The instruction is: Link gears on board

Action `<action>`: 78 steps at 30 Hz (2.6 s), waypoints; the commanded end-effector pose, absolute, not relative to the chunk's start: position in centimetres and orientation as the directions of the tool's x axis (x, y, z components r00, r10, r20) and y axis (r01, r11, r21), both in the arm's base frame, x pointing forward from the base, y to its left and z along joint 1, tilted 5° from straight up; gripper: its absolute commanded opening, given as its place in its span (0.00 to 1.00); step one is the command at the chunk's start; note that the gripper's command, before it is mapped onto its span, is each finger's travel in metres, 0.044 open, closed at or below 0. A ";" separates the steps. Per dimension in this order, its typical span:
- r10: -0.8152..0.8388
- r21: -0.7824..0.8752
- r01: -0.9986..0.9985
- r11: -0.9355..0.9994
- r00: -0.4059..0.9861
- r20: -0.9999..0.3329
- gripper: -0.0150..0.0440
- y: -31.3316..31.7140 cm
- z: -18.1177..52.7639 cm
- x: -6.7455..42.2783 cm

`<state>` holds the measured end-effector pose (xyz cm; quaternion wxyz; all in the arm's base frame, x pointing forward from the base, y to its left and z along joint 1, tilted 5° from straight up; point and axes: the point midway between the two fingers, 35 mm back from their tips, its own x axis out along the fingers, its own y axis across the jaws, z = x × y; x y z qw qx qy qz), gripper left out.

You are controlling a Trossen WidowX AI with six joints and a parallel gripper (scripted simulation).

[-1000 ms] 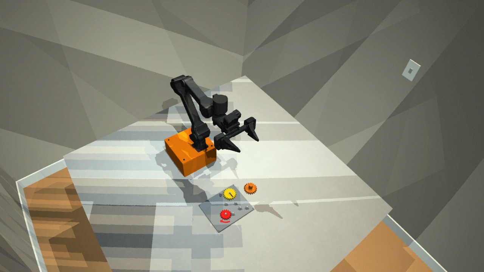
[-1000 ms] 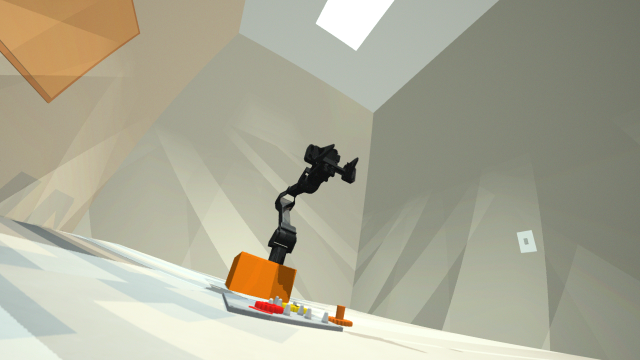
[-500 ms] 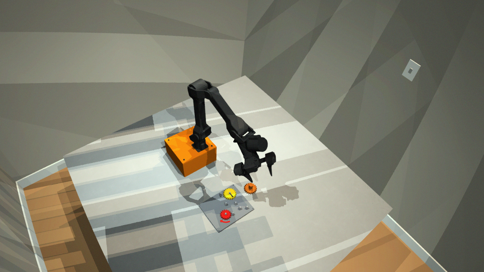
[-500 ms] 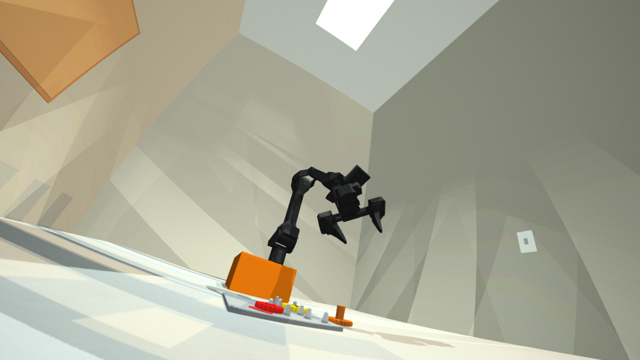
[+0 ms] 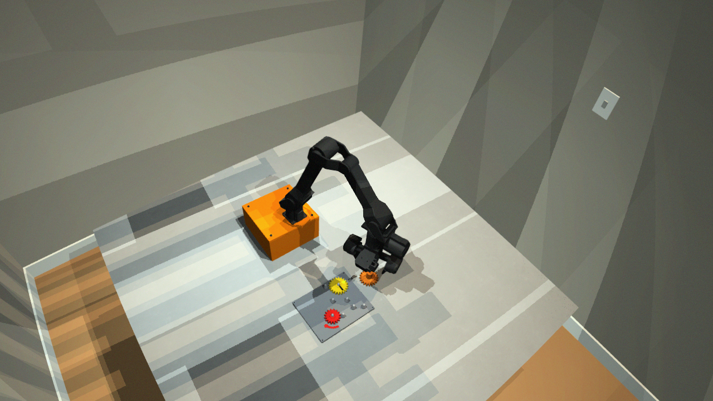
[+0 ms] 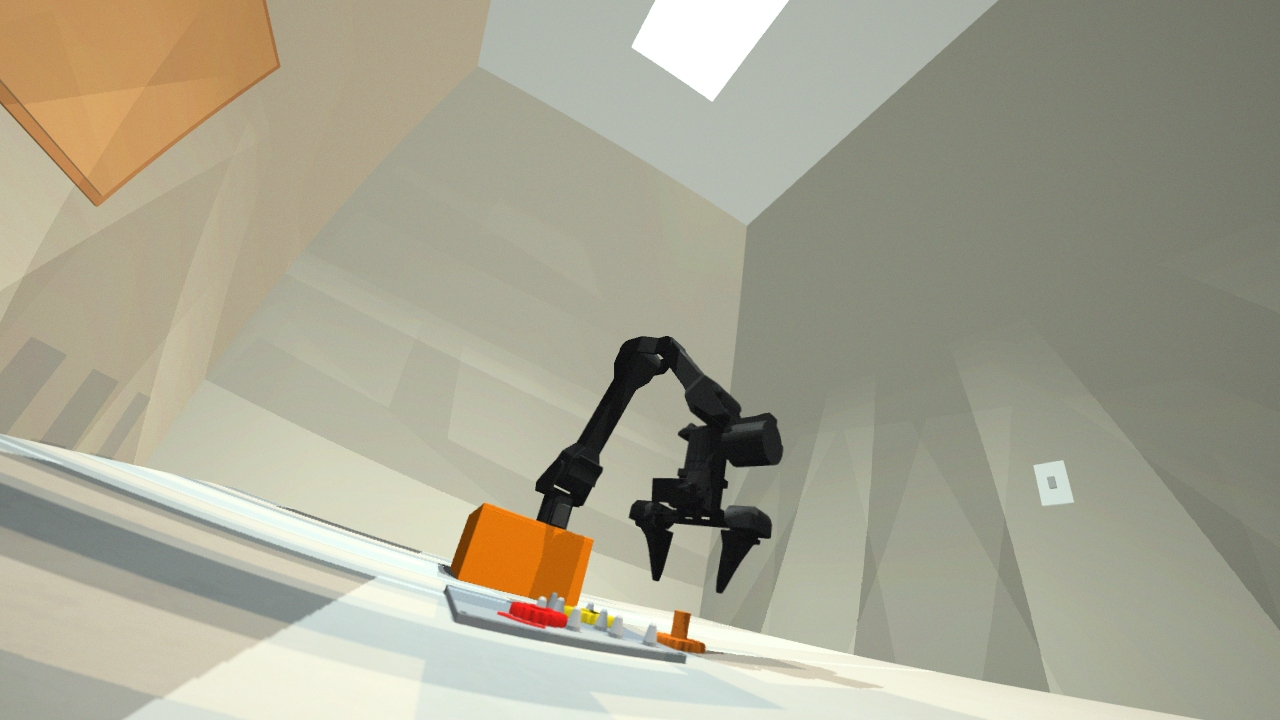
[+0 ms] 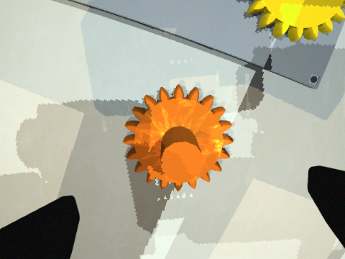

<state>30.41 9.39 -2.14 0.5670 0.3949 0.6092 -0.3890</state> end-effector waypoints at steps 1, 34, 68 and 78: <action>0.043 -0.028 0.927 0.375 -0.048 -0.998 1.00 9.4 -2.6 30.6; 0.043 -0.028 0.927 0.375 -0.048 -0.998 0.87 9.5 -6.3 30.5; 0.043 -0.027 0.927 0.375 -0.047 -0.998 0.25 9.8 -1.2 31.3; 0.048 -0.024 0.926 0.377 -0.045 -0.998 0.25 9.9 2.6 31.4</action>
